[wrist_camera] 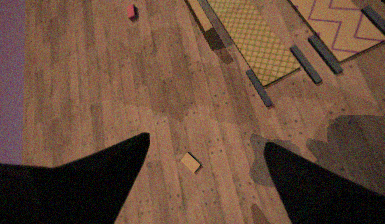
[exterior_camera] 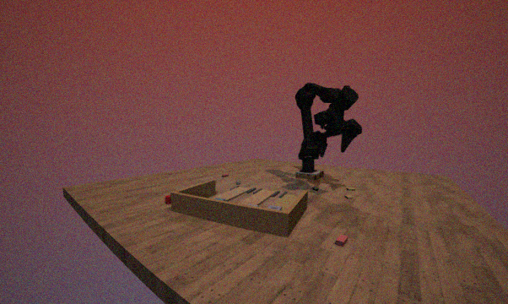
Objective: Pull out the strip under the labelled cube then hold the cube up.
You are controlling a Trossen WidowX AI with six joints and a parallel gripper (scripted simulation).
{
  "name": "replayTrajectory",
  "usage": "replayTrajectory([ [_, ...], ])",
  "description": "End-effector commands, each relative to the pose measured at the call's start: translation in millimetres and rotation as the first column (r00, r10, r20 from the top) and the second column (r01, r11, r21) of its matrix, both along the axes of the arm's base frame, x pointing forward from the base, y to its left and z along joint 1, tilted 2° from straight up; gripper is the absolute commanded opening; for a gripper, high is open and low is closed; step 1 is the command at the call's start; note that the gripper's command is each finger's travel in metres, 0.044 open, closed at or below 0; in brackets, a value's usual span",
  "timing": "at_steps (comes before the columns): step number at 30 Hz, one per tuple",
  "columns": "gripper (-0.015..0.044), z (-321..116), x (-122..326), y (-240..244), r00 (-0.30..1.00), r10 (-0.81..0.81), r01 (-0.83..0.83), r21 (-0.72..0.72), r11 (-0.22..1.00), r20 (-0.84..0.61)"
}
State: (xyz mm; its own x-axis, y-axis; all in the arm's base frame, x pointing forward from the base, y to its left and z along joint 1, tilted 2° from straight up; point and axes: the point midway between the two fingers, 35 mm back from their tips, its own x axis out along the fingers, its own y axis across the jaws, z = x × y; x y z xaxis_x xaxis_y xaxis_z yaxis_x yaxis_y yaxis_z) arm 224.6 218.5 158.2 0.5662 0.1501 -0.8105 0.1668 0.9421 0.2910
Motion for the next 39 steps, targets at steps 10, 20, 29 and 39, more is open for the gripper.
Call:
replayTrajectory([
  [10, 0.04, 38.2, 70.3, -131.7, 0.922, 0.237, -0.176, -0.214, 0.961, 0.305],
  [20, 0.04, 51.6, 75.3, -170.5, 0.871, 0.305, -0.168, -0.349, 0.922, 0.386],
  [29, 0.04, 51.6, 75.3, -170.5, 0.871, 0.305, -0.168, -0.349, 0.922, 0.386],
  [39, 0.0269, 40.8, 89.8, -157.1, 0.909, 0.339, -0.249, -0.339, 0.907, 0.24],
])
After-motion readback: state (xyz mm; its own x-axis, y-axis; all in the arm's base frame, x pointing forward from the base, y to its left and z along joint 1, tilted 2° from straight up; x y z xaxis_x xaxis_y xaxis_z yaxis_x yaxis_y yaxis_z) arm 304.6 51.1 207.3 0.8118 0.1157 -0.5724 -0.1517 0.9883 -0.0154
